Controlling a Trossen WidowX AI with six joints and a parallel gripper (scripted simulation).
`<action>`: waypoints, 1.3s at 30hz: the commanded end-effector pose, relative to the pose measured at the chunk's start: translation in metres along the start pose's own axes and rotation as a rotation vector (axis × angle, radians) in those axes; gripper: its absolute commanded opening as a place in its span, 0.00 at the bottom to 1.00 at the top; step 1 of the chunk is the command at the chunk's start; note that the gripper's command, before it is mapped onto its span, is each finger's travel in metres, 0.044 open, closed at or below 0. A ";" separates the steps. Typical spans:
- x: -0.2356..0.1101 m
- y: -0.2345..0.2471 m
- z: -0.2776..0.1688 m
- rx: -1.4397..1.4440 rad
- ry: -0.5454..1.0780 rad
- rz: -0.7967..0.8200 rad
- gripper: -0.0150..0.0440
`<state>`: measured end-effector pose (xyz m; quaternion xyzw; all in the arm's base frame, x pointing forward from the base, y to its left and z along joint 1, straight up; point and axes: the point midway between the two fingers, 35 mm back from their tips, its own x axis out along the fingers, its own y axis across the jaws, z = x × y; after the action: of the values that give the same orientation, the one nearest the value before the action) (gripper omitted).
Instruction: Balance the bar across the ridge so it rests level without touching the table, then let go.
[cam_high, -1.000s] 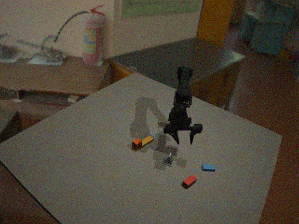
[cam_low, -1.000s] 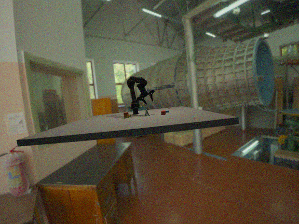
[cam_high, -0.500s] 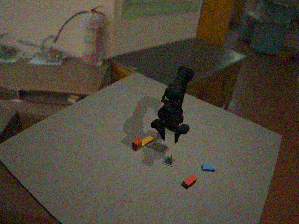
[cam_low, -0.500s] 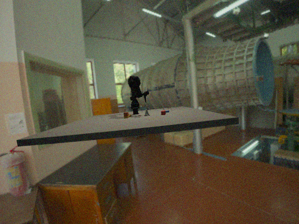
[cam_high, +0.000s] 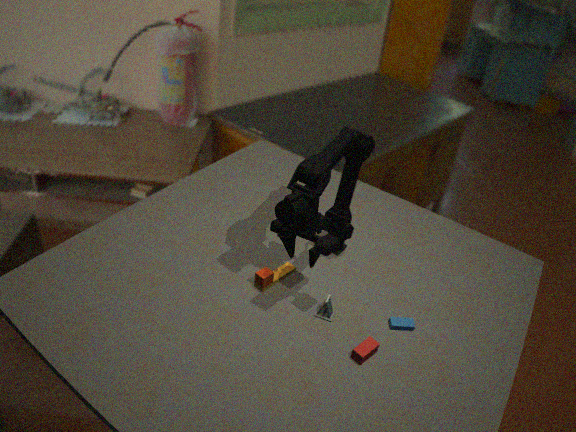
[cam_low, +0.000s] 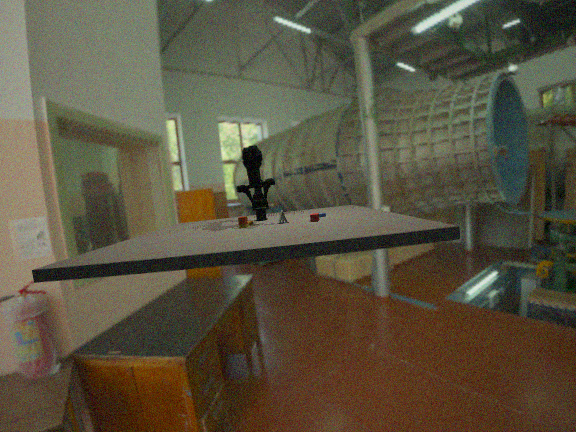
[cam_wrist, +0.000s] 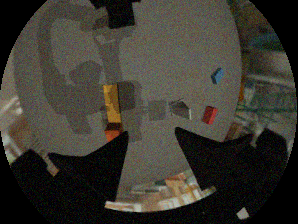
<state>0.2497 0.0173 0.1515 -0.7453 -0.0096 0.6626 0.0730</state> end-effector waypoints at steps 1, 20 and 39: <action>-0.001 0.019 -0.001 0.034 -0.022 0.039 0.79; 0.005 0.075 0.003 0.136 -0.076 0.131 0.79; 0.073 0.083 0.011 0.136 -0.077 0.131 0.79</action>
<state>0.2420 -0.0551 0.0732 -0.7133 0.0809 0.6913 0.0819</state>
